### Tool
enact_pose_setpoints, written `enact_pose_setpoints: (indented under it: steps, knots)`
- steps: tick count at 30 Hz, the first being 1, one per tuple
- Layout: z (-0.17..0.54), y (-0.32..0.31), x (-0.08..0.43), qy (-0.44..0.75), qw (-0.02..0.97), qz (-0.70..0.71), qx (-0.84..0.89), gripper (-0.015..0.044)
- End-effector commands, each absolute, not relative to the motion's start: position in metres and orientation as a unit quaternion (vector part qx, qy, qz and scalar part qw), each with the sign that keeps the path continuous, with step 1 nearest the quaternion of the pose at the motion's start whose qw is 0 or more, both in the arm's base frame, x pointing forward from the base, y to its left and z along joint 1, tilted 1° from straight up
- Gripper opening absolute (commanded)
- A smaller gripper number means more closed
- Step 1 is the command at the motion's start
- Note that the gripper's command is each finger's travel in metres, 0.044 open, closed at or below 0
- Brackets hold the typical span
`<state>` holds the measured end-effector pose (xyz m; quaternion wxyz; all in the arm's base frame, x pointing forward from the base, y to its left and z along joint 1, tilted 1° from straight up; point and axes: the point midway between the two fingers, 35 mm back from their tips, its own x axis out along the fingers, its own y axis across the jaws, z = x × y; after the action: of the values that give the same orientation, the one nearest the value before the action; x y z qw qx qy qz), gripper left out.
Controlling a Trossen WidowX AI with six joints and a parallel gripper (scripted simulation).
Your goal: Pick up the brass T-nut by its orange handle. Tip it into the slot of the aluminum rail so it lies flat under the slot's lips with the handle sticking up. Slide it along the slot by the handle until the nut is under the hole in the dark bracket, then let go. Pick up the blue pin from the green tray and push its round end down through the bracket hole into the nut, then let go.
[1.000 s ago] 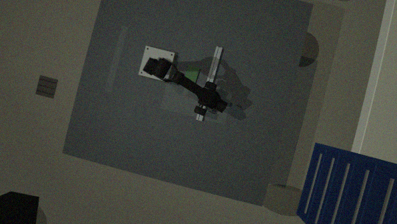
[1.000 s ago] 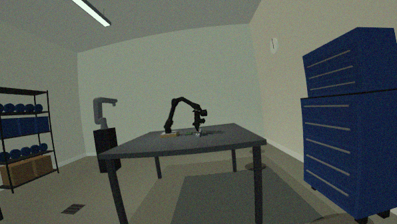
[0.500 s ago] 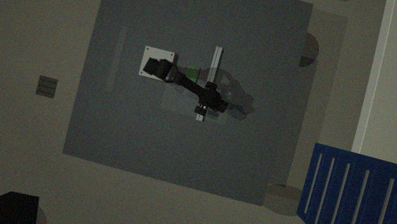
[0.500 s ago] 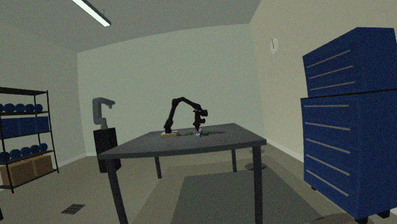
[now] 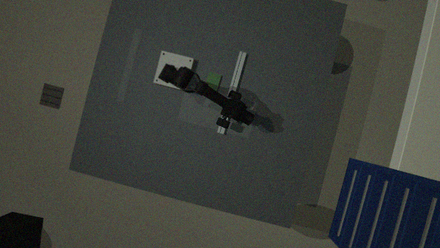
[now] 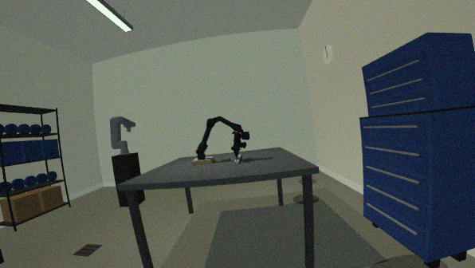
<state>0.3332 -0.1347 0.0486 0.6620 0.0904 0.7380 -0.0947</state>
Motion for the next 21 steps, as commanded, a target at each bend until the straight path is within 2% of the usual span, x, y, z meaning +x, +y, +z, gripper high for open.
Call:
enact_pose_setpoints:
  steps: [1, 21]
  knots:
    - [0.0484, -0.1351, 0.3339, 0.742, 0.657, -0.097, 0.09, -0.015]
    - [0.0483, -0.1355, 0.3367, 0.76, 0.636, -0.097, 0.091, -0.015]
